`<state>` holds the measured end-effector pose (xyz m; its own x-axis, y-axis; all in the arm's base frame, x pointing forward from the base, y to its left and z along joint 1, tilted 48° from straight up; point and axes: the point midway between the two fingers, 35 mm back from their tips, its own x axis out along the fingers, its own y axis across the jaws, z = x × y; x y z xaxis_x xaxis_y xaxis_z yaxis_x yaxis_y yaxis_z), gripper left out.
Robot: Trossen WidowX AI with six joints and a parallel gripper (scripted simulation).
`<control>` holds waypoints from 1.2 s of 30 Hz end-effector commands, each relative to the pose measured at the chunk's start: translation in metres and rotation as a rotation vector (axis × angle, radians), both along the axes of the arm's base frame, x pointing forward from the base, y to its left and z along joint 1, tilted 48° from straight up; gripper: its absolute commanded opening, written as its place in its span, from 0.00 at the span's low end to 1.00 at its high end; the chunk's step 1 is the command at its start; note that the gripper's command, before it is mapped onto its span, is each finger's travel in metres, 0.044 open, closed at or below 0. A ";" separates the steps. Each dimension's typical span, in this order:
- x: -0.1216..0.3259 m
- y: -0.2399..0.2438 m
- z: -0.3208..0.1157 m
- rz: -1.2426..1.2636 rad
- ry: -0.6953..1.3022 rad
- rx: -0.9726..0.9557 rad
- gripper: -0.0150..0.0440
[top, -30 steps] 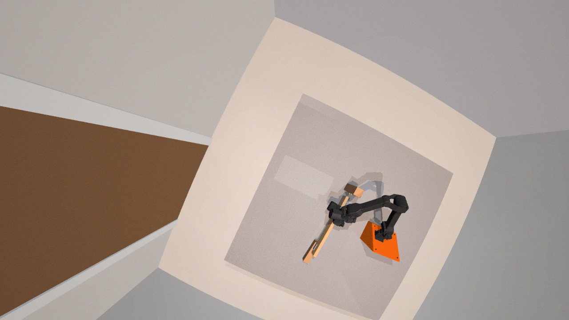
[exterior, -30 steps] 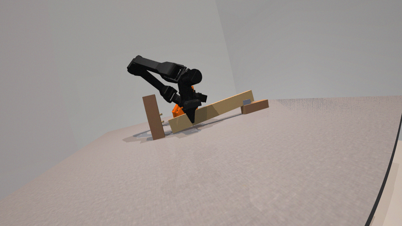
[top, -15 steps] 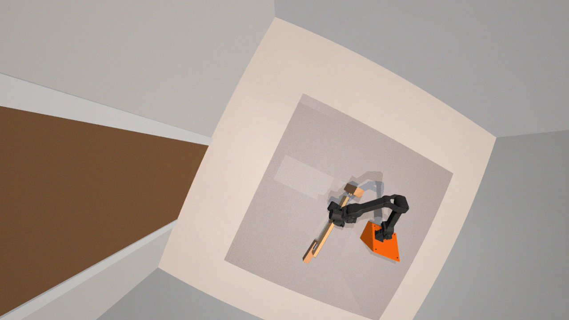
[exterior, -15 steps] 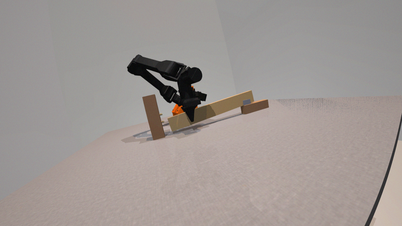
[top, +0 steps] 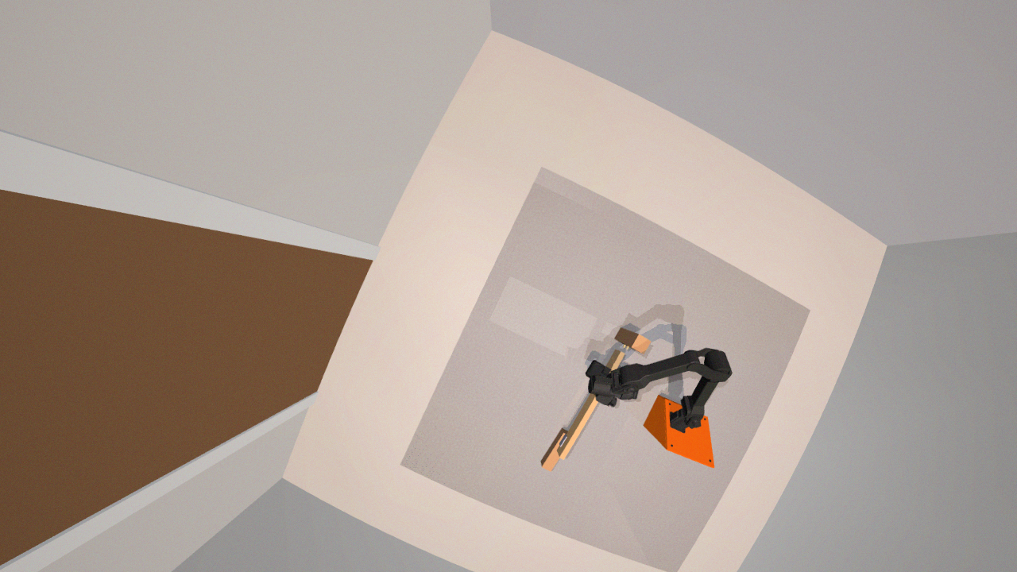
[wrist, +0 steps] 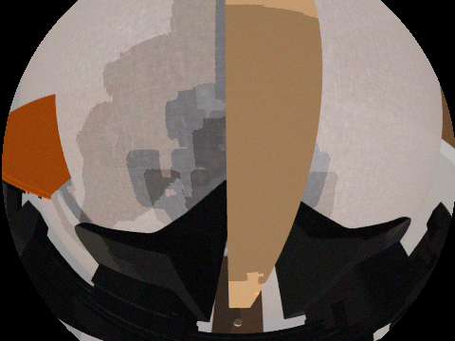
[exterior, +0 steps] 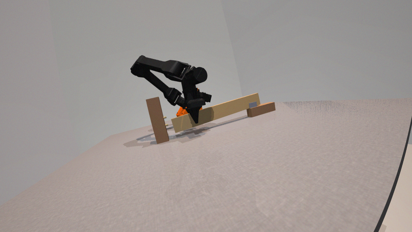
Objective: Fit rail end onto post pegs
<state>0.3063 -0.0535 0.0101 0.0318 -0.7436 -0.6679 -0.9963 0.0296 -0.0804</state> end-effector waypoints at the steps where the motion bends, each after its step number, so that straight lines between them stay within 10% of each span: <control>1: 0.002 0.005 0.001 0.005 -0.005 0.011 0.25; 36: 0.001 0.018 0.013 0.005 -0.005 0.012 0.25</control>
<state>0.3060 -0.0407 0.0227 0.0335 -0.7465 -0.6645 -0.9963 0.0274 -0.0811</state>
